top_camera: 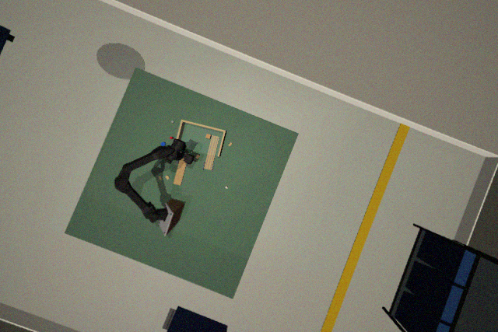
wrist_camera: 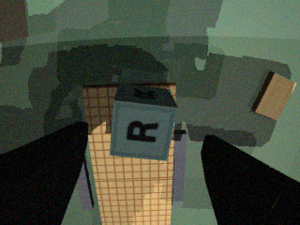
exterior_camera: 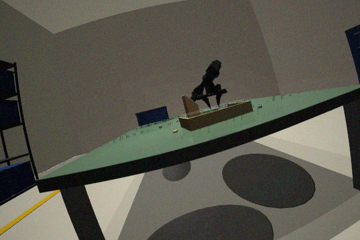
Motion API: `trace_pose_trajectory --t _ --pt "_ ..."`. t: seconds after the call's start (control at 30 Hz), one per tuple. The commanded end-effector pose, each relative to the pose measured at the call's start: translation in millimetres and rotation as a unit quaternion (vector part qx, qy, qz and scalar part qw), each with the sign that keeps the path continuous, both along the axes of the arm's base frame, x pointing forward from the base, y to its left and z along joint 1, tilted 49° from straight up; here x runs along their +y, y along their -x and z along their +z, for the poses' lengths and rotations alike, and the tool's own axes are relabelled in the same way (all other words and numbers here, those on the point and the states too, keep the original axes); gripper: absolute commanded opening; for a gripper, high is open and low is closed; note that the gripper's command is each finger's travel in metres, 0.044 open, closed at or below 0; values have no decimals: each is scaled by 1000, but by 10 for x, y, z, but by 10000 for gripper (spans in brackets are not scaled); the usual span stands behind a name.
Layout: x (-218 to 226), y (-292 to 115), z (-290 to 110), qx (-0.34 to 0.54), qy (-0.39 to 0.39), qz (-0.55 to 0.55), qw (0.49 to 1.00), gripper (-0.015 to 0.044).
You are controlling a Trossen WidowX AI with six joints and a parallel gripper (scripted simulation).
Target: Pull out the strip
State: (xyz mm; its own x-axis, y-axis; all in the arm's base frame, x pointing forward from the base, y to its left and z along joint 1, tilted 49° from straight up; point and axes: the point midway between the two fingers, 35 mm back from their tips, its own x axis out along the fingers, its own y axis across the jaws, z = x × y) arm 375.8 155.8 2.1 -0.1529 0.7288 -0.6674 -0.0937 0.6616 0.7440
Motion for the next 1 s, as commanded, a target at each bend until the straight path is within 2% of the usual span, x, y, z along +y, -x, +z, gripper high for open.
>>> trace_pose_trajectory --t 0.0,0.8,0.93,0.97 --pt "74 39 -67 6 -1 0 1000 250" --pt "274 95 -234 6 -3 1 1000 250" --pt "259 77 -221 2 -1 1 1000 145" --pt "259 77 -221 2 -1 1 1000 138"
